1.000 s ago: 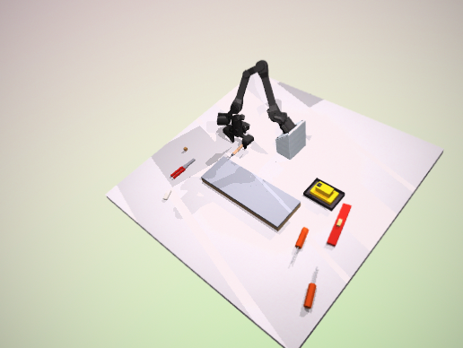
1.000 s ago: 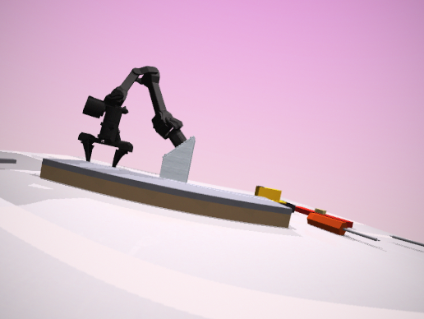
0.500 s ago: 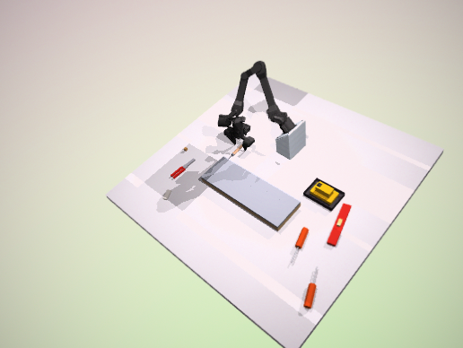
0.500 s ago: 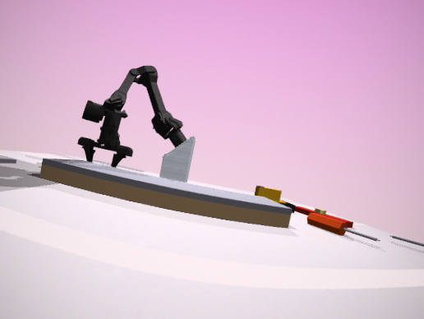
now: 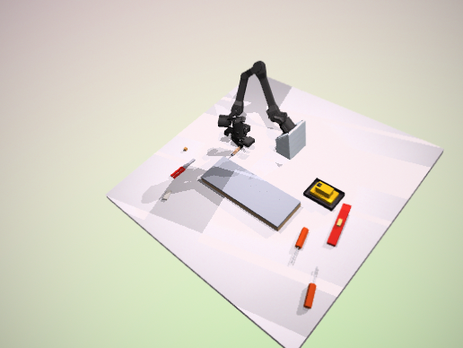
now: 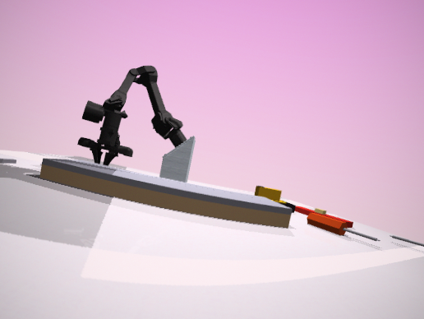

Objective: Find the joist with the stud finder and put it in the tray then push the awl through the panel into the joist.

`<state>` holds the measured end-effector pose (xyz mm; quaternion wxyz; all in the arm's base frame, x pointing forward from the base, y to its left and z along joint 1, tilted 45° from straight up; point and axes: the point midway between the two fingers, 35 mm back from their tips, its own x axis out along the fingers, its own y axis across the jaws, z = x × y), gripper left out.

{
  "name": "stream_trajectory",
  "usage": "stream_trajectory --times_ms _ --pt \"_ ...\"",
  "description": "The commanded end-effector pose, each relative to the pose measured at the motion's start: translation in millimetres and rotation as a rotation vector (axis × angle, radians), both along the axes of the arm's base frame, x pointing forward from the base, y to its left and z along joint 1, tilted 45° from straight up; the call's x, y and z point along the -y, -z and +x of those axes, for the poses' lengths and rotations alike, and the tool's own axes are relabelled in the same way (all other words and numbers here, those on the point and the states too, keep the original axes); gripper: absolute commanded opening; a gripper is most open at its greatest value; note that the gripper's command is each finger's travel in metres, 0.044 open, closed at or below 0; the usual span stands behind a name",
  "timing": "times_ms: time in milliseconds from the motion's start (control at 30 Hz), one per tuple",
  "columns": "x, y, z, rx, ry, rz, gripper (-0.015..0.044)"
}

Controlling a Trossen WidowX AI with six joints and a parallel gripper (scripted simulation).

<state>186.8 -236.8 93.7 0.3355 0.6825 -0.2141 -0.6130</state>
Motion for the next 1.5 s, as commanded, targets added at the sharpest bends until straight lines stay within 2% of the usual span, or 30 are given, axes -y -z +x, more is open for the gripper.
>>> stream_trajectory --times_ms 0,433,833,1000,1467 --pt "0 1 1 -0.001 -0.006 0.003 0.0006" --pt "-40 -37 7 0.0 -0.002 0.021 0.0" --pt "-85 -83 -9 0.0 -0.006 0.012 0.0" --pt "-87 -85 -10 -0.001 -0.011 0.011 0.0" --pt "-95 -77 8 -0.113 -0.363 0.01 0.0"
